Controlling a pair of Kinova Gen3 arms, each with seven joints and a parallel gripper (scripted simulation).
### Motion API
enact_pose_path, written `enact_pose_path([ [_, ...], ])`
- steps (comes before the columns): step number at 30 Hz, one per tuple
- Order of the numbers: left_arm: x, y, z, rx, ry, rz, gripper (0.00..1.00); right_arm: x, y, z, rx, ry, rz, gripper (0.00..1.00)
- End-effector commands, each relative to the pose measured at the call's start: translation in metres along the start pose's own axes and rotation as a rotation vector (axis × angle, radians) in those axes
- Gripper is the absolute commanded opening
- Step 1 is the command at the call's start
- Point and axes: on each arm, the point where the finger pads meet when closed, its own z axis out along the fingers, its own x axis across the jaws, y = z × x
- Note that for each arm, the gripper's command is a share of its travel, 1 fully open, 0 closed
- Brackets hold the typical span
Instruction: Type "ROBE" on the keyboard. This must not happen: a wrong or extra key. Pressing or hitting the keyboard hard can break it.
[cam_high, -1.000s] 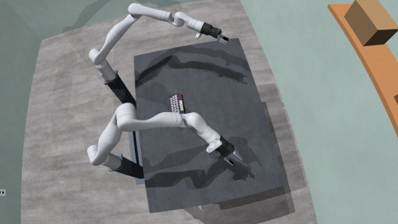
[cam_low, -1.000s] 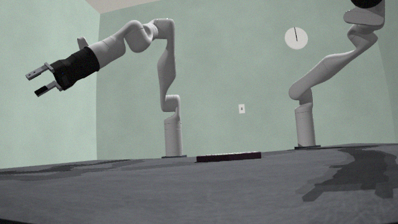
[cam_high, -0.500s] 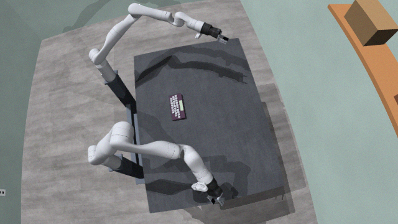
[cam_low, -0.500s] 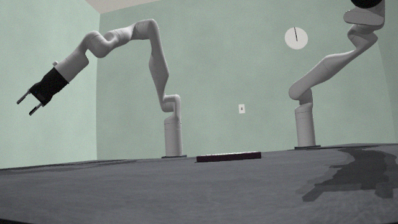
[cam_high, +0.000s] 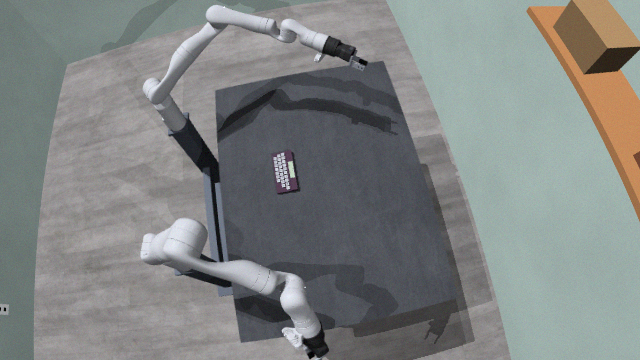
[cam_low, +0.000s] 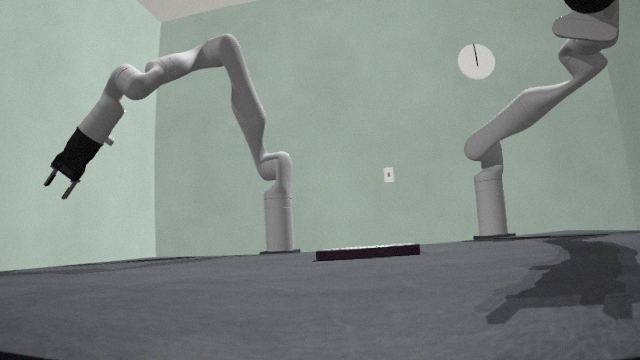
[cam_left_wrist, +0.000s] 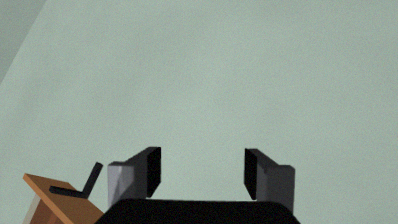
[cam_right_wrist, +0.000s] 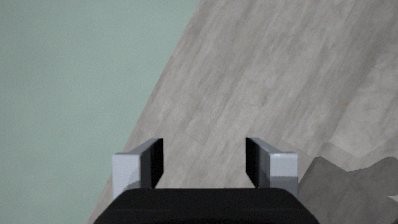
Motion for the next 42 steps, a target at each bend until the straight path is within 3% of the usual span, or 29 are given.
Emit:
enact_pose_path([
  [1, -0.001, 0.002, 0.000, -0.002, -0.001, 0.002, 1.00, 0.000, -0.006, 0.001, 0.004, 0.007, 0.016, 1.00],
  [2, -0.001, 0.002, 0.000, -0.002, -0.001, 0.002, 1.00, 0.004, -0.023, 0.006, 0.018, 0.028, 0.063, 1.00],
  [16, -0.001, 0.002, 0.000, -0.002, -0.001, 0.002, 1.00, 0.027, -0.104, 0.024, 0.090, 0.130, 0.297, 1.00],
  [18, -0.001, 0.002, 0.000, -0.002, -0.001, 0.002, 1.00, 0.027, -0.104, 0.024, 0.090, 0.130, 0.297, 1.00],
  [19, -0.001, 0.002, 0.000, -0.002, -0.001, 0.002, 1.00, 0.034, -0.120, 0.027, 0.105, 0.151, 0.347, 1.00],
  [33, -0.001, 0.002, 0.000, -0.002, -0.001, 0.002, 1.00, 0.070, -0.197, 0.033, 0.182, 0.253, 0.608, 1.00],
  [35, -0.001, 0.002, 0.000, -0.002, -0.001, 0.002, 1.00, 0.070, -0.197, 0.033, 0.182, 0.253, 0.608, 1.00],
  [36, -0.001, 0.002, 0.000, -0.002, -0.001, 0.002, 1.00, 0.078, -0.212, 0.033, 0.199, 0.274, 0.665, 1.00],
  [42, -0.001, 0.002, 0.000, -0.002, -0.001, 0.002, 1.00, 0.095, -0.240, 0.032, 0.231, 0.314, 0.775, 1.00],
])
